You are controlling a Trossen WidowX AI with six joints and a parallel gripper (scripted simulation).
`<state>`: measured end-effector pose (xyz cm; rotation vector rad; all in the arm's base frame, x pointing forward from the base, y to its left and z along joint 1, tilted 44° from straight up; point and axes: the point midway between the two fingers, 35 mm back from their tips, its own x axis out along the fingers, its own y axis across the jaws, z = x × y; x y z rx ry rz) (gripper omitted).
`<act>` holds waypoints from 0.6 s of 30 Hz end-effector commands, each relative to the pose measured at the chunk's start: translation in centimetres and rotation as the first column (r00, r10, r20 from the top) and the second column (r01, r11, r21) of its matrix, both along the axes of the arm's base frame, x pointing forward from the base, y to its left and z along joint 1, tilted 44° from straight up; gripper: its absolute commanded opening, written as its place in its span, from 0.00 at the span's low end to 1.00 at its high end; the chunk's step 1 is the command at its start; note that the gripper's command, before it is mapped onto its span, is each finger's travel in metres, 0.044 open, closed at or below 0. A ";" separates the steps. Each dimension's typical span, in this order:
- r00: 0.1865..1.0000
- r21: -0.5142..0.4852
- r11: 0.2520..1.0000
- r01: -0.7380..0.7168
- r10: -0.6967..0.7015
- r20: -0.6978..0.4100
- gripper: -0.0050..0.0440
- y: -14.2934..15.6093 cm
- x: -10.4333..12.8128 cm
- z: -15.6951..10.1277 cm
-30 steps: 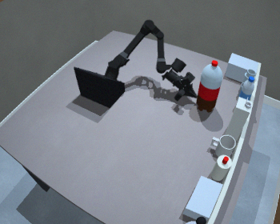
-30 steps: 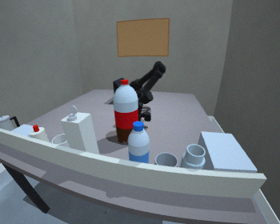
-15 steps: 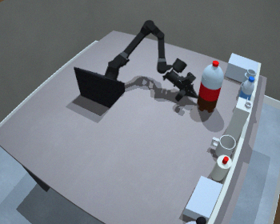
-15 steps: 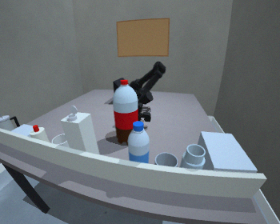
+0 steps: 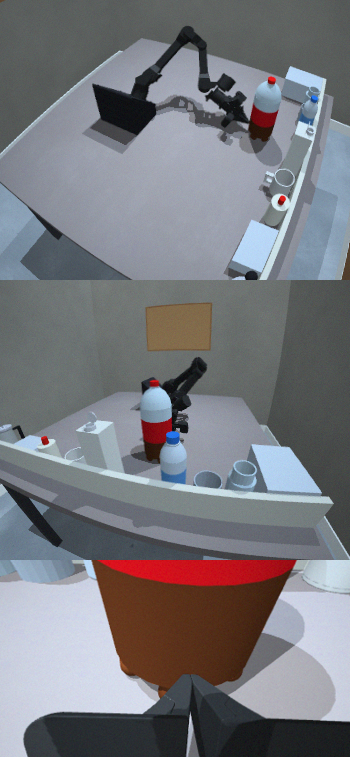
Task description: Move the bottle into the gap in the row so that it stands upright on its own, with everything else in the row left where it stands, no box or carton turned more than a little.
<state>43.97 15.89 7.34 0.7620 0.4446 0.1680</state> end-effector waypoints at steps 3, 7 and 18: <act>1.000 0.003 1.000 0.004 -0.004 0.017 0.00 -0.2 0.7 0.6; 1.000 0.004 1.000 0.004 -0.004 0.020 0.00 -0.2 0.7 0.8; 1.000 0.003 1.000 0.004 -0.004 0.017 0.00 -0.1 1.0 0.7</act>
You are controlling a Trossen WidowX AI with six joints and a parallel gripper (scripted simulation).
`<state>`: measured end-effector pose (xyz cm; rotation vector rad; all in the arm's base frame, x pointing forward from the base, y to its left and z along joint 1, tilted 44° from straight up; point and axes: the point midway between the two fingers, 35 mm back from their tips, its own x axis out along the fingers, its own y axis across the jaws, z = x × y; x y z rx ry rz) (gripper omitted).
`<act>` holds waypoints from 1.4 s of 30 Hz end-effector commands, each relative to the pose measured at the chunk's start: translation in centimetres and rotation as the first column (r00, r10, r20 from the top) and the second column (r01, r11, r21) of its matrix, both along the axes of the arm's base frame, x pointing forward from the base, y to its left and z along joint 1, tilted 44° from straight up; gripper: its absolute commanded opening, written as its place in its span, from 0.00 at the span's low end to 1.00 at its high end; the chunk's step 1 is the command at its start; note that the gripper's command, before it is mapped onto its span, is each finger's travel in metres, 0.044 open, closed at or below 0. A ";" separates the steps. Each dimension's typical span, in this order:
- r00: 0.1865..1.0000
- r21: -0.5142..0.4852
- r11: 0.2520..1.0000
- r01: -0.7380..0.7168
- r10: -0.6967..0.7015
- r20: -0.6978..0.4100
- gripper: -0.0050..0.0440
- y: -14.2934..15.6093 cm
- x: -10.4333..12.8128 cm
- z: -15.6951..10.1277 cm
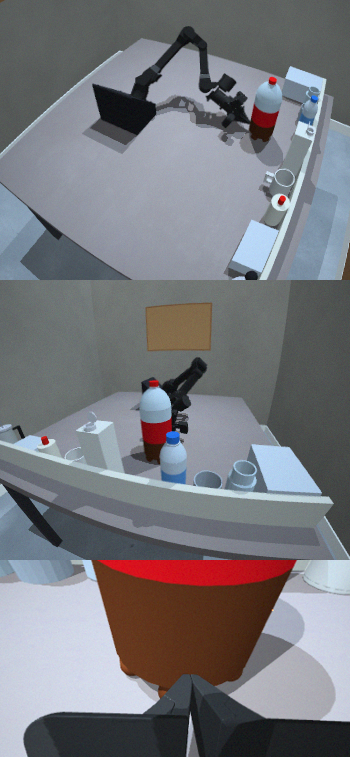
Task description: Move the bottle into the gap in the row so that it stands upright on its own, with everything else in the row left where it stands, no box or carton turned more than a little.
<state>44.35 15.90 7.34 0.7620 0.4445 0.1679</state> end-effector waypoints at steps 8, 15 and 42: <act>1.000 0.003 1.000 0.004 -0.004 0.018 0.00 -0.2 0.7 0.7; 1.000 0.003 1.000 0.004 -0.004 0.017 0.00 -0.2 0.9 0.7; 1.000 0.003 1.000 0.004 -0.004 0.018 0.00 -0.1 2.2 0.7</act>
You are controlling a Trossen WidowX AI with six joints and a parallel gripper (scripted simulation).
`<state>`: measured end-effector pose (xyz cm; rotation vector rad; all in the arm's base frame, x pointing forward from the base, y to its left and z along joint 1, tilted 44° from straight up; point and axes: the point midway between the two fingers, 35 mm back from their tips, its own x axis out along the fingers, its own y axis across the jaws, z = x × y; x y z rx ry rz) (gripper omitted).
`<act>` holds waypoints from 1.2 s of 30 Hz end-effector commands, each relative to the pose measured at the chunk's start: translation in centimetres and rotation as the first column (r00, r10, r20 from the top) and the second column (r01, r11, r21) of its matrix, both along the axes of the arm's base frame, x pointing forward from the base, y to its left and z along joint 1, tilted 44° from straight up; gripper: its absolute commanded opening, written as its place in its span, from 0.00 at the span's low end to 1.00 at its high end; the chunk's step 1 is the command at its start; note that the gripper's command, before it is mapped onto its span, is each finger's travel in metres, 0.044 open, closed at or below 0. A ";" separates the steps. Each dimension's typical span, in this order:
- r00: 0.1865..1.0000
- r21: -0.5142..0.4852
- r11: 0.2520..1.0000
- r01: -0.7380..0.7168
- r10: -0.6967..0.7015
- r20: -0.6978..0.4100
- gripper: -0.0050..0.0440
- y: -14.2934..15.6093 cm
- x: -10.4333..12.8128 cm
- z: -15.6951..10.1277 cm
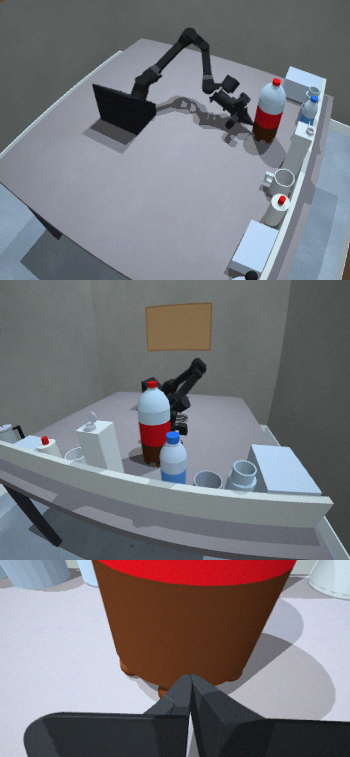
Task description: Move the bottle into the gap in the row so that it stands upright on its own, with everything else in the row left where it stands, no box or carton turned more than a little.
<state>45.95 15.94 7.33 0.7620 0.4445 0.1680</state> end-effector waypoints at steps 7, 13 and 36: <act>1.000 0.003 1.000 0.004 -0.004 0.018 0.00 -0.2 0.8 0.7; 1.000 0.003 1.000 0.004 -0.004 0.018 0.00 -0.2 0.9 0.7; 1.000 0.003 1.000 0.004 -0.004 0.018 0.00 -0.2 1.4 0.7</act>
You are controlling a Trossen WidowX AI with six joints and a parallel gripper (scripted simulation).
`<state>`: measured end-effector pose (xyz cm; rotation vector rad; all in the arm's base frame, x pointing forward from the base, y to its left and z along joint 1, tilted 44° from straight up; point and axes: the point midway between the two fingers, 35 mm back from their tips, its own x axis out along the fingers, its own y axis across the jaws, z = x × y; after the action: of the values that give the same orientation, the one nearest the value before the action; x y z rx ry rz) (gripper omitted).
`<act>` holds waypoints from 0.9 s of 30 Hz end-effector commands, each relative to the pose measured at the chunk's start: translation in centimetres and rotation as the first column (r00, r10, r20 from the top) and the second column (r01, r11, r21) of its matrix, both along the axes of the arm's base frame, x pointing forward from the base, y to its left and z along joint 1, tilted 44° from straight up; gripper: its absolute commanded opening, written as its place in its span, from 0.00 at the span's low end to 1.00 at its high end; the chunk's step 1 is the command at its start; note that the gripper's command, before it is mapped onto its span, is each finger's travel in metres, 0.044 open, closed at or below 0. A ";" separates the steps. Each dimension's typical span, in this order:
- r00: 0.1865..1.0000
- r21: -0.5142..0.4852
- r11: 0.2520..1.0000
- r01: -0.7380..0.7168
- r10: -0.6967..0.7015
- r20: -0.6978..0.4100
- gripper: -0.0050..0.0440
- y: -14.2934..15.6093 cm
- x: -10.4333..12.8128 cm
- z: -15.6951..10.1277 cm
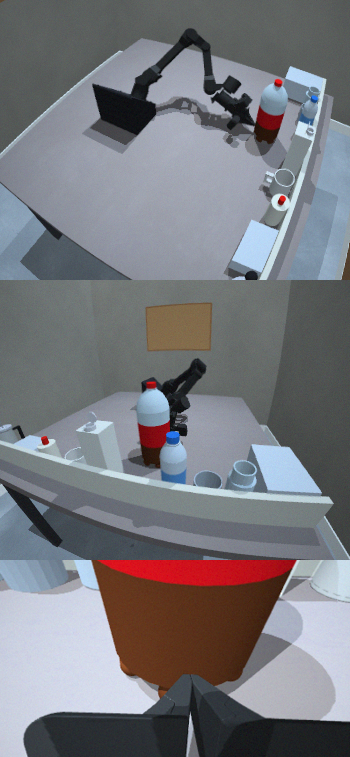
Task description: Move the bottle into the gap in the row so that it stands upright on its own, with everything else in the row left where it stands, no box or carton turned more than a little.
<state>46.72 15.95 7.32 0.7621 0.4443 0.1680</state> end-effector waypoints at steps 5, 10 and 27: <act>1.000 0.003 1.000 0.004 -0.004 0.018 0.00 -0.2 0.7 0.7; 1.000 0.003 1.000 0.004 -0.004 0.018 0.00 -0.2 0.8 0.7; 1.000 0.003 1.000 0.004 -0.004 0.018 0.00 -0.2 2.0 0.7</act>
<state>48.04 15.99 7.31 0.7621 0.4444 0.1681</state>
